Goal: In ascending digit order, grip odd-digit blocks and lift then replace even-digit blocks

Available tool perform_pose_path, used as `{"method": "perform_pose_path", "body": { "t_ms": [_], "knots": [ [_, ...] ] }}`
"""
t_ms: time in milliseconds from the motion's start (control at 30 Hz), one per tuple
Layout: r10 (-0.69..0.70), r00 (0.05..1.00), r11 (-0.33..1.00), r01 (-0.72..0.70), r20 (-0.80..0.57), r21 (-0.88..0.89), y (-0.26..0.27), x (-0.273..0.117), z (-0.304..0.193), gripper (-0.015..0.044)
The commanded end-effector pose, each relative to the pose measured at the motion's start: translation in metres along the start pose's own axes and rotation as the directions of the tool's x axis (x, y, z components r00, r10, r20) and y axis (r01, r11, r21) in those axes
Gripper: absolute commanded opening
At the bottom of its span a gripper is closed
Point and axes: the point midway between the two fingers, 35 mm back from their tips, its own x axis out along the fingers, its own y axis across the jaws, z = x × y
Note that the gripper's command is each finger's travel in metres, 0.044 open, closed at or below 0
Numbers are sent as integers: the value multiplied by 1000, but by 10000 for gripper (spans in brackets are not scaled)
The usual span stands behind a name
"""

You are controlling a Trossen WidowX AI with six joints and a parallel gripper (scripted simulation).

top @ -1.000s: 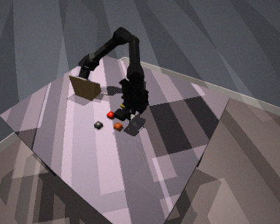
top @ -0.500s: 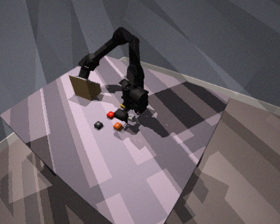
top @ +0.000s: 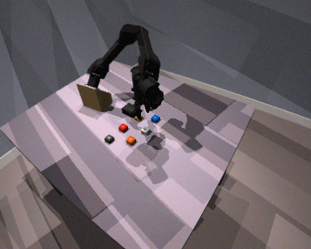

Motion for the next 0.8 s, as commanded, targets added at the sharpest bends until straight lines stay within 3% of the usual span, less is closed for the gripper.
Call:
{"method": "perform_pose_path", "body": {
  "t_ms": [0,67,333,600,767],
  "knots": [
    [-7,1000,1000,8,12,-15,3,-20,0,164],
    [-7,1000,1000,8,12,-15,3,-20,0,120],
    [-9,1000,1000,9,12,-15,0,-21,-2,120],
    [-23,1000,1000,24,11,-9,-118,-24,-98,120],
    [-17,1000,1000,17,9,-11,-131,-21,-116,120]
  ]
}}
